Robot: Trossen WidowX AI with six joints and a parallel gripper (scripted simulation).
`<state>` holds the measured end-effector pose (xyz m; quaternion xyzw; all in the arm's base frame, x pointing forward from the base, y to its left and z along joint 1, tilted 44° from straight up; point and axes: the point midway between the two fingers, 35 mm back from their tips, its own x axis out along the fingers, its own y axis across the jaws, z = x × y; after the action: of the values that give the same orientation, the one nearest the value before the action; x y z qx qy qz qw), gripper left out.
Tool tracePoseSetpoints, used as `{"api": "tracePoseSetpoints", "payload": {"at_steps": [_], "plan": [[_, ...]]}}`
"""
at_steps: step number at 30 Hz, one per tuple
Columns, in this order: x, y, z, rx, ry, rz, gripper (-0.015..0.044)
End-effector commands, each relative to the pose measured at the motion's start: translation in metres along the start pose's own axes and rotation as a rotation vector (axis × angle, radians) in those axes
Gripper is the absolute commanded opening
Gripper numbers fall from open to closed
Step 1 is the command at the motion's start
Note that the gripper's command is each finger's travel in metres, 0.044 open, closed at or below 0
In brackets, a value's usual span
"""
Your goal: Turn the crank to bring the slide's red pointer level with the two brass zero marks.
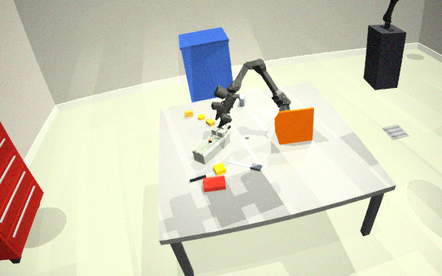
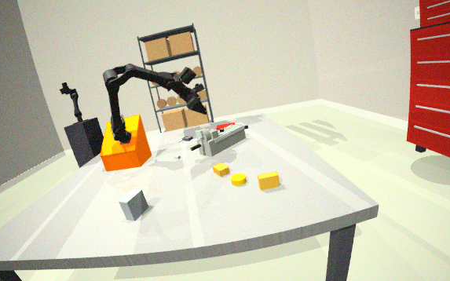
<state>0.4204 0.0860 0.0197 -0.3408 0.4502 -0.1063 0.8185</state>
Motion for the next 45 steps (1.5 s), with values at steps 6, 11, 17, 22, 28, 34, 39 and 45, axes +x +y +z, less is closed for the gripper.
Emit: {"api": "tracePoseSetpoints", "payload": {"at_steps": [6,11,17,22,28,34,39,45], "plan": [[-0.011,-0.058,-0.013,-0.165,0.036,0.131,0.0440],[-0.020,-0.088,-0.028,-0.272,0.027,0.217,0.0440],[-0.035,-0.120,-0.049,-0.393,-0.015,0.312,0.0440],[-0.052,-0.142,-0.067,-0.490,-0.073,0.378,0.0440],[-0.070,-0.159,-0.084,-0.573,-0.141,0.423,0.0440],[-0.070,-0.159,-0.084,-0.573,-0.141,0.423,0.0440],[-0.049,-0.161,-0.092,-0.574,-0.139,0.424,0.0440],[-0.016,-0.163,-0.109,-0.576,-0.136,0.425,0.0440]]}}
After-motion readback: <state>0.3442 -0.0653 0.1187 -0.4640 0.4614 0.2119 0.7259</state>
